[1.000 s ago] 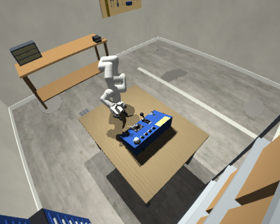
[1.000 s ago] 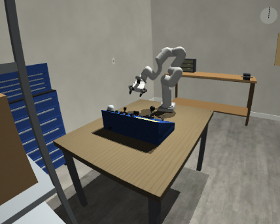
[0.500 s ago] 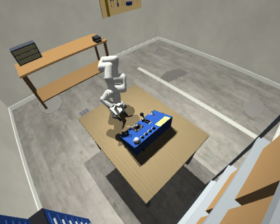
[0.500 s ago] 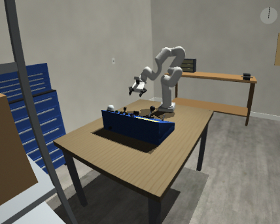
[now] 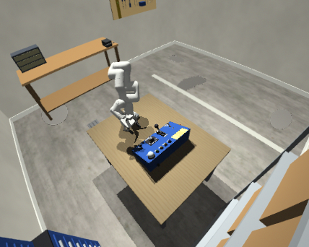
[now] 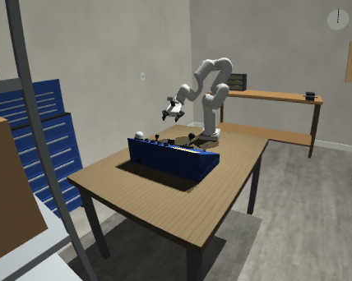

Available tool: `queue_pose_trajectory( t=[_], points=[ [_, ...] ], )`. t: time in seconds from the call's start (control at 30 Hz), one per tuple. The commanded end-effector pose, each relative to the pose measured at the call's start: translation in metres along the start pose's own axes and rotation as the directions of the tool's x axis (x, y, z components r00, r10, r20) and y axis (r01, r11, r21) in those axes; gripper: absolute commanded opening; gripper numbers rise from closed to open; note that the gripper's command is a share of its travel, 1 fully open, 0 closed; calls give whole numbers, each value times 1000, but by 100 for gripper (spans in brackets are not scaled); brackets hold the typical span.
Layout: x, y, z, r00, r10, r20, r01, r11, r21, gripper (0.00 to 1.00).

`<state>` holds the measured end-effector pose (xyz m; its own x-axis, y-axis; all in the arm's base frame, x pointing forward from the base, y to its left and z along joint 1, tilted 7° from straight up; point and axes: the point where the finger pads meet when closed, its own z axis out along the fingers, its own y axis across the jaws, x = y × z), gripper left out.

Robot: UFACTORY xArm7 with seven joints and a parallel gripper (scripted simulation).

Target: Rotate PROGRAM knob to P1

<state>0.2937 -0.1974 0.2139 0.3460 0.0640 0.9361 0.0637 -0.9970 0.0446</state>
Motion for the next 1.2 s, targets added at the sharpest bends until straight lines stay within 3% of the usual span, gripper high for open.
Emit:
queue_pose_trajectory(
  t=[0.0, 1.17],
  points=[
    [1, 1, 0, 1000, 4, -1, -4, 1000, -2, 100],
    [-5, 3, -1, 997, 82, -1, -82, 997, -8, 100]
  ],
)
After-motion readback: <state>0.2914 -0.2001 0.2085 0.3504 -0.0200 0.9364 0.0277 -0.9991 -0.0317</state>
